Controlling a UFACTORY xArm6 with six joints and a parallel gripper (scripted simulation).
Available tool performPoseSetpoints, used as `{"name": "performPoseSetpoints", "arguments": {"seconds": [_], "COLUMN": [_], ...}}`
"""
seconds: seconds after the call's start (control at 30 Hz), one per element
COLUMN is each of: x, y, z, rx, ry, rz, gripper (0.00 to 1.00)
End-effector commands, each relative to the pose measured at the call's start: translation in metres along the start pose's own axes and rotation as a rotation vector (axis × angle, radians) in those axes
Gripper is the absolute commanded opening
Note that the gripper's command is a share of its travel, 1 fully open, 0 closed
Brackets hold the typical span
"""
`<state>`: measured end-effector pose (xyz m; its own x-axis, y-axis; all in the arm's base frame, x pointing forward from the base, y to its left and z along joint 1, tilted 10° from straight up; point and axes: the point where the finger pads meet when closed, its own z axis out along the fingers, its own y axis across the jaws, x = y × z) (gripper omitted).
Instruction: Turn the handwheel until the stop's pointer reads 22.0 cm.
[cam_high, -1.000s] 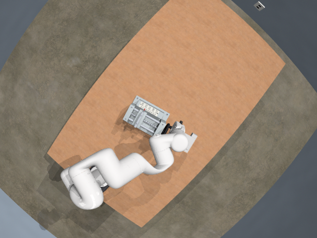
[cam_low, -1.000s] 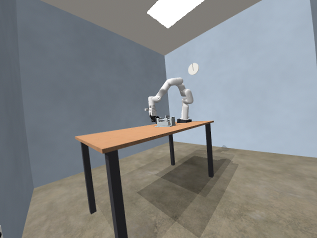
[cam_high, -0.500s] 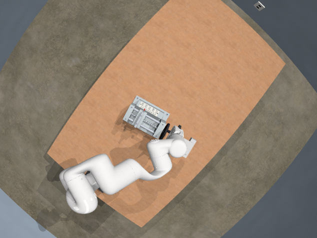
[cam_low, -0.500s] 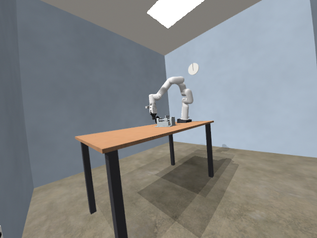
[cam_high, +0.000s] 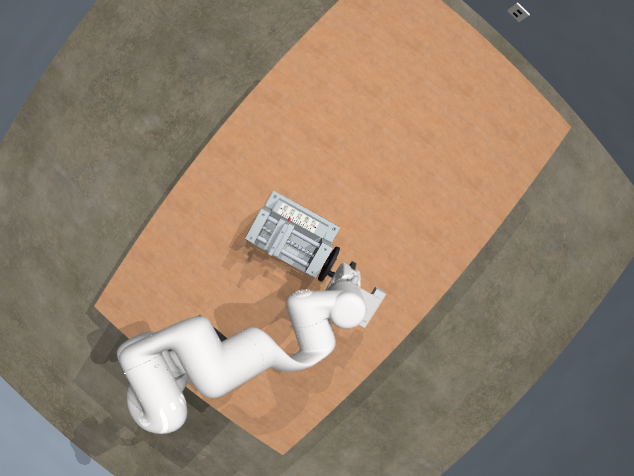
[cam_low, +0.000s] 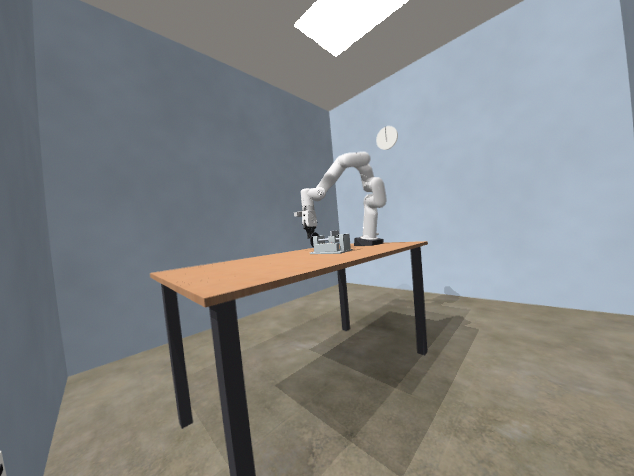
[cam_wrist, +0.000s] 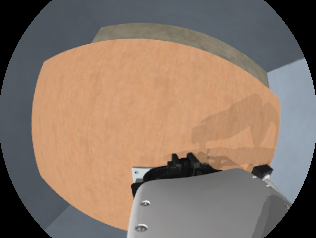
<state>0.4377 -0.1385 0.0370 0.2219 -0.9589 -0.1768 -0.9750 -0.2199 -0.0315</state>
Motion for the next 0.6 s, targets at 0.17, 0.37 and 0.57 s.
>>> {"name": "performPoseSetpoints", "arguments": {"seconds": [0.17, 0.37, 0.57], "x": [0.001, 0.001, 0.001], "y": [0.013, 0.021, 0.022], "z": [0.007, 0.021, 0.037], "rx": [0.005, 0.005, 0.005], "ry": [0.003, 0.003, 0.003], "rz": [-0.001, -0.001, -0.001], "gripper": [0.06, 0.06, 0.06]}}
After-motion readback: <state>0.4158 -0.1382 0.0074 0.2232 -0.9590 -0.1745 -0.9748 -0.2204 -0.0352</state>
